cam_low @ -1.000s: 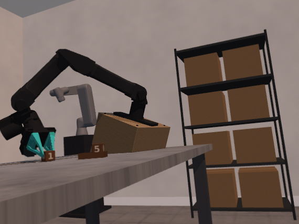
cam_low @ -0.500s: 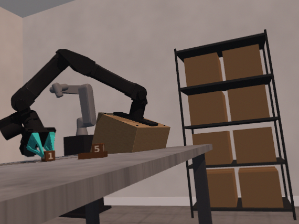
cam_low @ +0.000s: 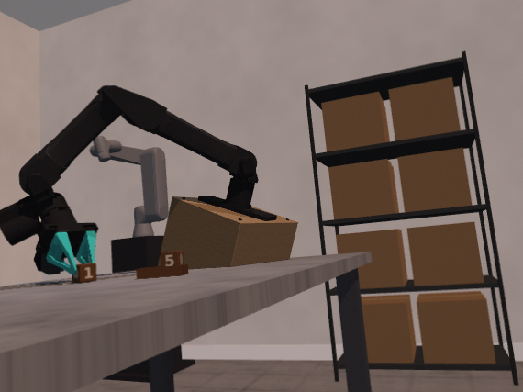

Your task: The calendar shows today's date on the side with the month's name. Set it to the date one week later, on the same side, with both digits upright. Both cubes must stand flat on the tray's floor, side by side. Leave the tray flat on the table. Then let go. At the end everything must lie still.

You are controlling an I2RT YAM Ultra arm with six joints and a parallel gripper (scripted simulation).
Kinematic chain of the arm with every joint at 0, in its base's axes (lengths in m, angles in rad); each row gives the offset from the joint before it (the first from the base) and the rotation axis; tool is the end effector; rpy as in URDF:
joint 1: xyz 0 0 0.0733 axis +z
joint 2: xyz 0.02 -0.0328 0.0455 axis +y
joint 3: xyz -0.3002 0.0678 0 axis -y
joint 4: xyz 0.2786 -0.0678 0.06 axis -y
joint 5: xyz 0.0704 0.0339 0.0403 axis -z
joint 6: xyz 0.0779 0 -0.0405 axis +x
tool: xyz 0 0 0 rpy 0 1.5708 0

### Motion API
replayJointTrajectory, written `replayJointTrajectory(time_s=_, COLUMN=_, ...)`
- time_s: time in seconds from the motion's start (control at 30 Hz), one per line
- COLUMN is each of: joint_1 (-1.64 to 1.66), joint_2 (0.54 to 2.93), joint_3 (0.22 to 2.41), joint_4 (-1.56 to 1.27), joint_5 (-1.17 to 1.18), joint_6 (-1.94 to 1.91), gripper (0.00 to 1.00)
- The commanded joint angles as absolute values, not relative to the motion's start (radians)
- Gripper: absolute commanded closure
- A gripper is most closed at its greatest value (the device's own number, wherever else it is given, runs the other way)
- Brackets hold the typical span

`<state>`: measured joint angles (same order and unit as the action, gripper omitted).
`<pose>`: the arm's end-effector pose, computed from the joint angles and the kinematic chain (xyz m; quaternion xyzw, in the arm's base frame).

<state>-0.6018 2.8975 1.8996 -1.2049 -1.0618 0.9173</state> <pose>0.4089 -0.1970 -0.0976 -0.6785 -0.4860 -0.4332 0.3403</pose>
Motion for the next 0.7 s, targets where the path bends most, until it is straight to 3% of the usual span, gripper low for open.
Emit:
replayJointTrajectory(time_s=0.0, joint_1=-0.605, joint_2=2.889, joint_3=1.902, joint_4=-1.204, joint_5=-1.071, joint_6=0.918, gripper=0.73)
replayJointTrajectory(time_s=0.13, joint_1=-0.605, joint_2=2.889, joint_3=1.902, joint_4=-1.204, joint_5=-1.071, joint_6=0.918, gripper=0.65)
replayJointTrajectory(time_s=0.27, joint_1=-0.605, joint_2=2.889, joint_3=1.902, joint_4=-1.204, joint_5=-1.071, joint_6=0.918, gripper=0.65)
replayJointTrajectory(time_s=0.57, joint_1=-0.605, joint_2=2.889, joint_3=1.902, joint_4=-1.204, joint_5=-1.071, joint_6=0.918, gripper=0.53)
replayJointTrajectory(time_s=0.6, joint_1=-0.605, joint_2=2.889, joint_3=1.902, joint_4=-1.204, joint_5=-1.071, joint_6=0.918, gripper=0.34)
replayJointTrajectory(time_s=0.67, joint_1=-0.605, joint_2=2.889, joint_3=1.902, joint_4=-1.204, joint_5=-1.071, joint_6=0.918, gripper=0.34)
